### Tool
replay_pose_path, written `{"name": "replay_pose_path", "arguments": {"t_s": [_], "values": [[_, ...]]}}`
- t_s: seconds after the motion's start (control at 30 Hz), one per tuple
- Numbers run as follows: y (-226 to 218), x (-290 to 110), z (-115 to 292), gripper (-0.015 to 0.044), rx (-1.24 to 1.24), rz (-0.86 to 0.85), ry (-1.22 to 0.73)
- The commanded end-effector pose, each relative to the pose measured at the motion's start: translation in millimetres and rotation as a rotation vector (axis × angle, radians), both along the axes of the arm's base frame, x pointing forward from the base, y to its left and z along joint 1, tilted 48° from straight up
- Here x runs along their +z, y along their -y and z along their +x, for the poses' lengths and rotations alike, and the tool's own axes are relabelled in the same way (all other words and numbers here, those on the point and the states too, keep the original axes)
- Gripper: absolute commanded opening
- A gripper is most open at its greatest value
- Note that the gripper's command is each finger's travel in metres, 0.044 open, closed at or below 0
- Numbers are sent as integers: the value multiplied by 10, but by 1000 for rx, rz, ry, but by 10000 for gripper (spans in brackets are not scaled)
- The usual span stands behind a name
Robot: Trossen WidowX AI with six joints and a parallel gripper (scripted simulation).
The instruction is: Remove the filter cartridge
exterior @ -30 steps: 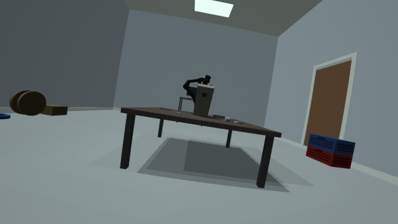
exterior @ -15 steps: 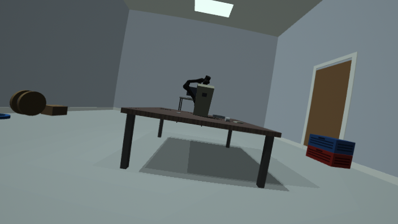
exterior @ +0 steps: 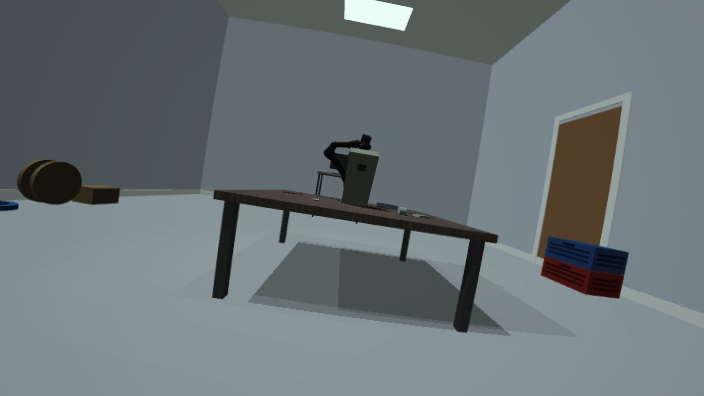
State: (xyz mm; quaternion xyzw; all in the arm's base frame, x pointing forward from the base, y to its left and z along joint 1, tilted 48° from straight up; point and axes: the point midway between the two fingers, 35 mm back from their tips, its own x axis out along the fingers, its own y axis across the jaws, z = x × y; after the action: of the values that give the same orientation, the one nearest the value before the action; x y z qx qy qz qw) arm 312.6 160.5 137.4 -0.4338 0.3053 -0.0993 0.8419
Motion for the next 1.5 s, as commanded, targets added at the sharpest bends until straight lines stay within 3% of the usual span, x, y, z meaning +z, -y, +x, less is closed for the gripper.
{"name": "replay_pose_path", "arguments": {"t_s": [0.0, 1.47], "values": [[32, -42, 41, 97, 3, -4, -8], [133, -123, 209, 97, 5, -8, -1]]}}
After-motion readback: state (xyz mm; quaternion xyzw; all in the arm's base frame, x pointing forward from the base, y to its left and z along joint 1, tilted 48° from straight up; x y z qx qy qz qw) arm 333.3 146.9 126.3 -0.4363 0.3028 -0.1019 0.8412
